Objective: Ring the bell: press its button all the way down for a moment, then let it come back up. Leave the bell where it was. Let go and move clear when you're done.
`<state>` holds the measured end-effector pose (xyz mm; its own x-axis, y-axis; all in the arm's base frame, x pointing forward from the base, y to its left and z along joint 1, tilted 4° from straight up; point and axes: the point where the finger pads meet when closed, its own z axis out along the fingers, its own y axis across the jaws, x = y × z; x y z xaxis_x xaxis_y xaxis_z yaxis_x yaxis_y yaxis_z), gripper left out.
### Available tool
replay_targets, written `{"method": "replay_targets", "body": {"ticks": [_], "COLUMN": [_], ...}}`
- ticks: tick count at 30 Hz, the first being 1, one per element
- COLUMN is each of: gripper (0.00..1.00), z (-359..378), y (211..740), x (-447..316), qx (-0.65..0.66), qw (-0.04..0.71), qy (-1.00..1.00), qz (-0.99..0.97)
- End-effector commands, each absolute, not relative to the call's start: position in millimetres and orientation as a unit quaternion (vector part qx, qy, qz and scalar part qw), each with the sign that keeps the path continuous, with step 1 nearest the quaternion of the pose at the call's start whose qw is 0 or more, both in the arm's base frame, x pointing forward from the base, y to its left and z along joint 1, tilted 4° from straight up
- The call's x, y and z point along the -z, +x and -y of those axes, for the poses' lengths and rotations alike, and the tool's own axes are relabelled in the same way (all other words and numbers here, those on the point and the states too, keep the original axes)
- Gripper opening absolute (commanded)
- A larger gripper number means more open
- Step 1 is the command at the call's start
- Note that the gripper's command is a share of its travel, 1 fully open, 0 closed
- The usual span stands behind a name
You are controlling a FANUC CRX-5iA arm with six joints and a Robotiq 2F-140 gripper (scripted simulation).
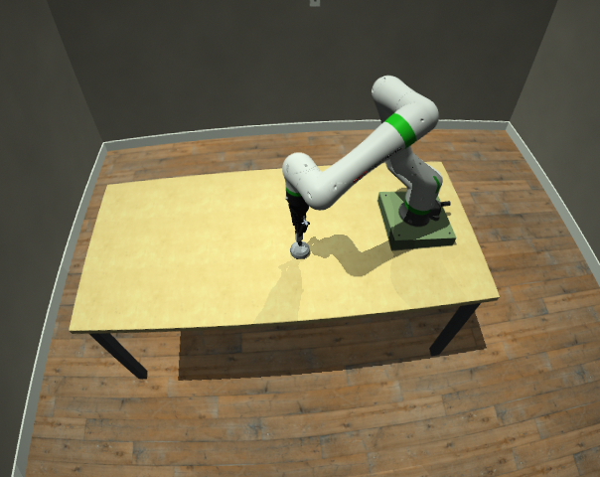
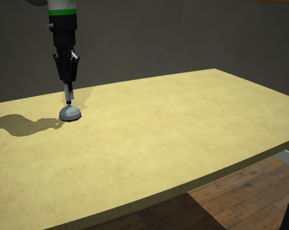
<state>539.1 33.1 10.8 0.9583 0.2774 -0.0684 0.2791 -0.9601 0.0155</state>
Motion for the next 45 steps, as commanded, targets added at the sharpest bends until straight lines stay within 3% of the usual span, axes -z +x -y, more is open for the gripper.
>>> {"method": "replay_targets", "body": {"ticks": [1, 45], "gripper": [0.00, 0.00], "z": [-33.0, -32.8], "y": [539.1, 538.7], "x": [-8.0, -1.7], "qx": [0.033, 0.033], "qw": [0.013, 0.013], "qy": [0.989, 0.989], "qz": [-0.141, -0.141]}}
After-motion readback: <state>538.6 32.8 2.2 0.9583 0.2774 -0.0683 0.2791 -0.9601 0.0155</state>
